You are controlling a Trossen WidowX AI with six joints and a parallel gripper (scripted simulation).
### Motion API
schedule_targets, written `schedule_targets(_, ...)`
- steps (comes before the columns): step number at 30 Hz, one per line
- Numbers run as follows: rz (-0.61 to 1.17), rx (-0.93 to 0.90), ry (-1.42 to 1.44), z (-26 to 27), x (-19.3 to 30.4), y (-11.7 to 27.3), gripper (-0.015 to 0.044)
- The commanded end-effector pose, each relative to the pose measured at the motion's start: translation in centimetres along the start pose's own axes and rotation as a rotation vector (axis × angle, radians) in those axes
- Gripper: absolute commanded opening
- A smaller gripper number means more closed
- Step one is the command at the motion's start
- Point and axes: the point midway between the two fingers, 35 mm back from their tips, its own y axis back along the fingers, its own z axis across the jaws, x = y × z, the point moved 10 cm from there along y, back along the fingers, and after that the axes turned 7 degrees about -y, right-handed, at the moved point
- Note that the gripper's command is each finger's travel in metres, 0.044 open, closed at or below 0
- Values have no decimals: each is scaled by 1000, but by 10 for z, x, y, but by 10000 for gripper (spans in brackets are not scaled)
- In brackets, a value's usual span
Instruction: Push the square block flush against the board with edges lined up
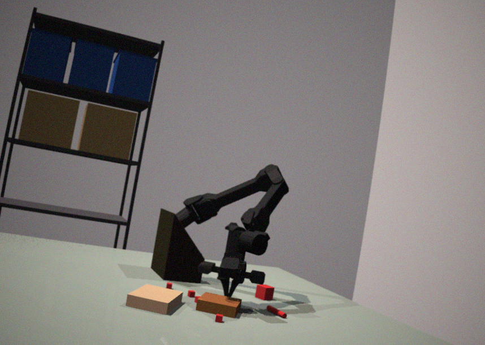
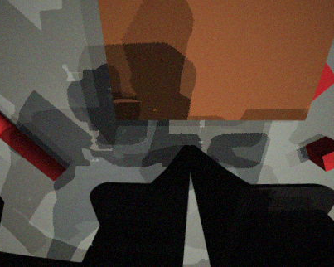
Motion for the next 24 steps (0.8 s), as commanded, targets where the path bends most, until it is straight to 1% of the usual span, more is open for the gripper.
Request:
schedule_targets(1, -4, 2, -5, -1, 7, 0, 0)
schedule_targets(12, -3, 2, -6, -4, 25, 0, 0)
schedule_targets(14, -1, 1, -2, -2, 18, 12, 0)
schedule_targets(16, -4, 3, -4, -2, 19, 43, 0)
schedule_targets(17, -4, 3, -5, -2, 20, 53, 0)
schedule_targets(24, -17, 0, -11, -3, 16, 53, 0)
